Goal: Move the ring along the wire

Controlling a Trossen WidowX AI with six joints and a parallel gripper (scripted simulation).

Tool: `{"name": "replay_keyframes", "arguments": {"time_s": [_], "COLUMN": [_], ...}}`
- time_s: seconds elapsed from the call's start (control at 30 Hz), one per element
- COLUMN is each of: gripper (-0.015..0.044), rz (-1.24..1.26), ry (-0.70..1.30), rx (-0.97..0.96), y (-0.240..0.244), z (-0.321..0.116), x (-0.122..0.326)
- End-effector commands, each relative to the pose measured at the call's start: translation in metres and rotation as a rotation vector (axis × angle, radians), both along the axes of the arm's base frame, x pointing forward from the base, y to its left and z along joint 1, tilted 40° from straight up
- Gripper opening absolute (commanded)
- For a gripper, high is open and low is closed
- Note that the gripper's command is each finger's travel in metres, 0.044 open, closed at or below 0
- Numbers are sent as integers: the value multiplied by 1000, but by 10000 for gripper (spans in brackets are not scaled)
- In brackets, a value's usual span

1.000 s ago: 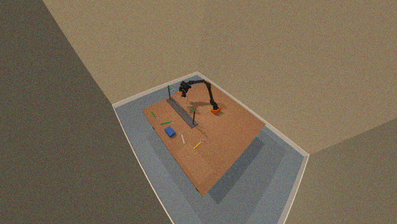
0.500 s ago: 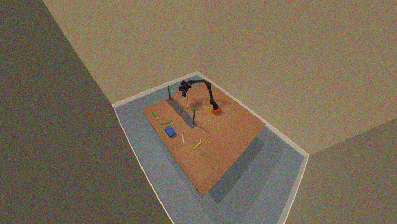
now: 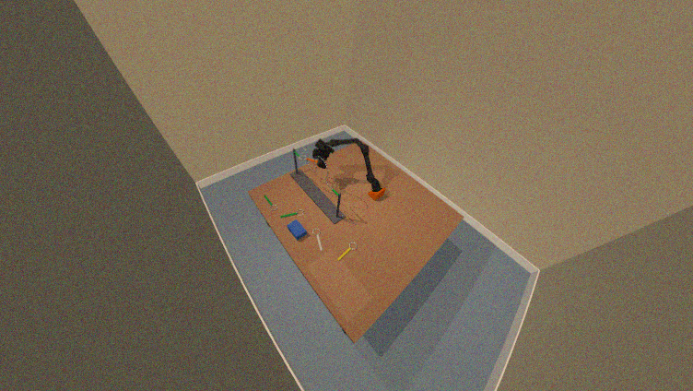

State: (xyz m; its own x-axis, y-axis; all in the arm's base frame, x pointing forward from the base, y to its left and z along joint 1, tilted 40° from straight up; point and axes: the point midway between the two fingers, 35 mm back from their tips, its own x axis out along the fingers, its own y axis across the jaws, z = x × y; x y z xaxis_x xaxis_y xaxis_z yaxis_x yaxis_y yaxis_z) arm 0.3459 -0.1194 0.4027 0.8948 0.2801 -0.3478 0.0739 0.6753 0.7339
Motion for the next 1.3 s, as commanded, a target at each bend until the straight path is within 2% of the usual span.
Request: {"name": "replay_keyframes", "arguments": {"time_s": [0.0, 1.27], "gripper": [-150, -150], "rz": [3, -7], "ry": [-15, -11], "rx": [18, 200], "y": [5, 22], "z": [9, 33], "x": [-2, -1]}}
